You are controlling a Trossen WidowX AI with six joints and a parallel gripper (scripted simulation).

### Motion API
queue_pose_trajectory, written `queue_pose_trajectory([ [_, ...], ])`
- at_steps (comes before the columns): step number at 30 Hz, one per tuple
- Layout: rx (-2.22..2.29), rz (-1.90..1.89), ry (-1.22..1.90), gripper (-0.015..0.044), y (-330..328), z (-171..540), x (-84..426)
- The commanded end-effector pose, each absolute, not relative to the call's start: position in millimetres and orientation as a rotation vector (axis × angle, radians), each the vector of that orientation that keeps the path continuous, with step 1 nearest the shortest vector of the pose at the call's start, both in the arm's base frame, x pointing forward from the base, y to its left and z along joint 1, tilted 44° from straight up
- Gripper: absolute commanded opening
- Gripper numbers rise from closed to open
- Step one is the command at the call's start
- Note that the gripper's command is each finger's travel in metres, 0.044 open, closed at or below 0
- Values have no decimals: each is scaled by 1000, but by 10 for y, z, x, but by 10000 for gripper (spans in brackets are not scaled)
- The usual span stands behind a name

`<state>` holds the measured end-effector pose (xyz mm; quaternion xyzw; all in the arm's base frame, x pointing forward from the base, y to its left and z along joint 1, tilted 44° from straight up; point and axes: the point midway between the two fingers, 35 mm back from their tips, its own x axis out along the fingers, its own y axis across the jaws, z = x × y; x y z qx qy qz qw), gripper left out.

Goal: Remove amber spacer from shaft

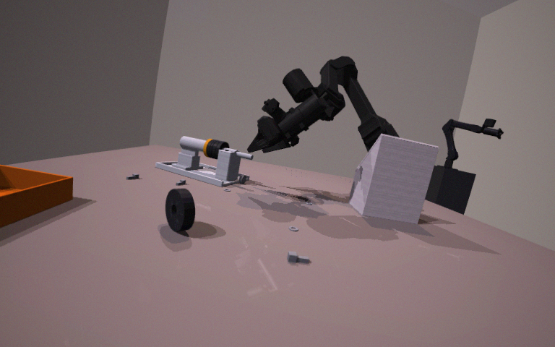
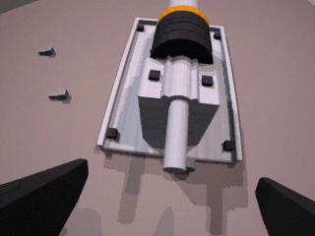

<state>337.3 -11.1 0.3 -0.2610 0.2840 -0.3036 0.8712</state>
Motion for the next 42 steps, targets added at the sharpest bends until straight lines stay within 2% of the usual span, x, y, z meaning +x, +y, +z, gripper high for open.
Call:
queue_pose_trajectory([
  [1, -550, -639, 593, 440, -117, 7, 3368],
  [42, -549, -640, 594, 440, -279, -41, 3603],
])
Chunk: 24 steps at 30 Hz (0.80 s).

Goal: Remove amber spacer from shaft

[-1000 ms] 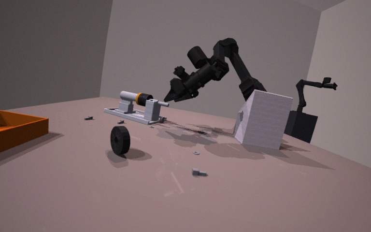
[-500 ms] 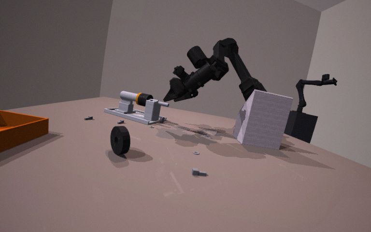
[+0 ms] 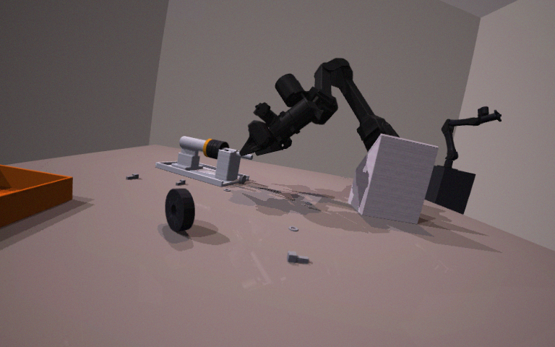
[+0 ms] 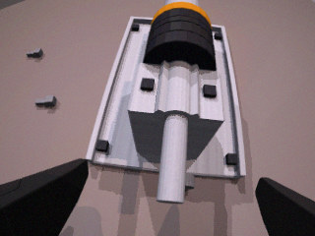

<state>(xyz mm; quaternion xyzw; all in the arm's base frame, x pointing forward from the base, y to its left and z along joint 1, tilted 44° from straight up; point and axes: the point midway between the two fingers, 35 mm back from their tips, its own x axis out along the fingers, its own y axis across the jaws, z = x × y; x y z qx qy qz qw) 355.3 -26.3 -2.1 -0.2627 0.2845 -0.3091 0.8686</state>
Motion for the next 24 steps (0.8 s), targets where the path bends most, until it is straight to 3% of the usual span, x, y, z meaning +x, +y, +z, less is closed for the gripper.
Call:
queue_pose_trajectory([
  [1, -549, -640, 594, 440, -290, -46, 3614],
  [24, -552, -641, 590, 440, -424, -107, 3734],
])
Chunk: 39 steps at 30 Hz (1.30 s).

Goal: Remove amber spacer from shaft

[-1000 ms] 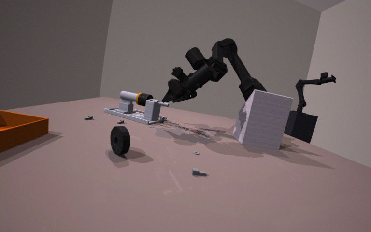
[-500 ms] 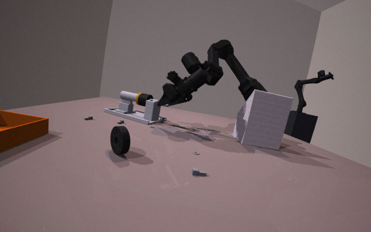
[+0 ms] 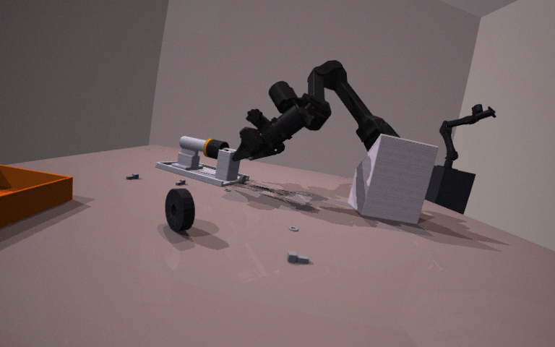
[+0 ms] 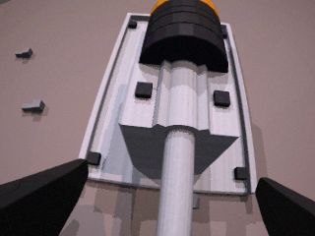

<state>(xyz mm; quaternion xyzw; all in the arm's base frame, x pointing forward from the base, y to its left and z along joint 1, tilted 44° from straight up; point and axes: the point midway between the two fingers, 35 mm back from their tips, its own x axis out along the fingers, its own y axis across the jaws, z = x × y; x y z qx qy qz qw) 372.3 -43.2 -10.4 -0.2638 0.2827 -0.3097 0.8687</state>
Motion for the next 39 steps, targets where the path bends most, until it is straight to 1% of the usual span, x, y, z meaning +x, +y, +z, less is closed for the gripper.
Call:
queue_pose_trajectory([
  [1, -552, -641, 590, 440, -424, -107, 3734],
  [23, -552, -641, 591, 440, -426, -107, 3736],
  [39, -553, -641, 590, 440, -549, -163, 3851],
])
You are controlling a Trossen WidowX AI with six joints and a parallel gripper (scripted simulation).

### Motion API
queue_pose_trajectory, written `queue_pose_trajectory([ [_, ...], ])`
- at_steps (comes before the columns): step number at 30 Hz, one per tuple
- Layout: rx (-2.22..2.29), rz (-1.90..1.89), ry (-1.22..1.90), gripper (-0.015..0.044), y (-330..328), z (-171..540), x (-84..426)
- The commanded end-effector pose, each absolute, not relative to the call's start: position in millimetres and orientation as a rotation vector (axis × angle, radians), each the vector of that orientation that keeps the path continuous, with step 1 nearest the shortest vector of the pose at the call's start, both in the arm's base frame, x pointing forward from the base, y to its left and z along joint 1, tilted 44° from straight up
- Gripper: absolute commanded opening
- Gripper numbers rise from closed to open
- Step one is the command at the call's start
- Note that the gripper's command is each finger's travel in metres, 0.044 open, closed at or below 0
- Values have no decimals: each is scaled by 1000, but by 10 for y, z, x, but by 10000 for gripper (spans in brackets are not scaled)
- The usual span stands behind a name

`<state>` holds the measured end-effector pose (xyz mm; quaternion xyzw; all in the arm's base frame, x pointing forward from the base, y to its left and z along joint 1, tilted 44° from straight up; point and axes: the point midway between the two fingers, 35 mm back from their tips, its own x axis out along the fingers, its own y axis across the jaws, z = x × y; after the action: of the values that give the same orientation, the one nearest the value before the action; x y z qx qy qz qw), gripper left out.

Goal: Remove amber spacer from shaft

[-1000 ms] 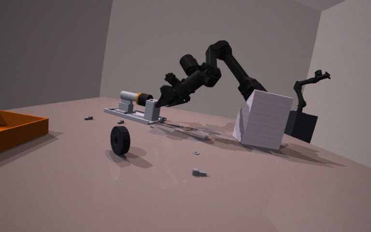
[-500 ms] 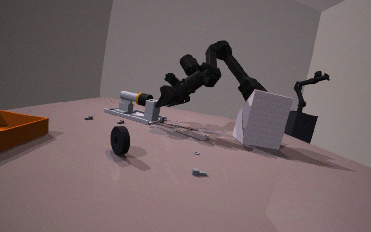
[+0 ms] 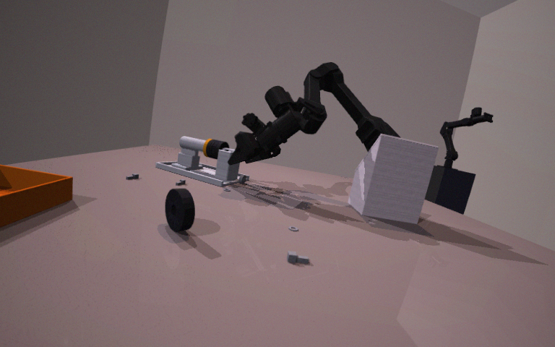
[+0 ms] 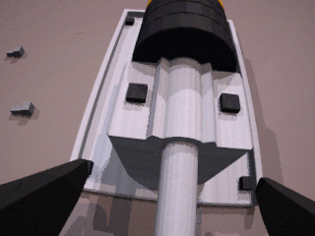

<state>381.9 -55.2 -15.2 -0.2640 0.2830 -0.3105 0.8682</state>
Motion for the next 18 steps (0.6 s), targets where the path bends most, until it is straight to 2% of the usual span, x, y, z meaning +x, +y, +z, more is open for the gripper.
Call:
queue_pose_trajectory([
  [1, -553, -641, 590, 440, -549, -163, 3851],
  [16, -552, -650, 592, 46, -556, -153, 3823],
  [18, -552, -650, 592, 33, -556, -153, 3823],
])
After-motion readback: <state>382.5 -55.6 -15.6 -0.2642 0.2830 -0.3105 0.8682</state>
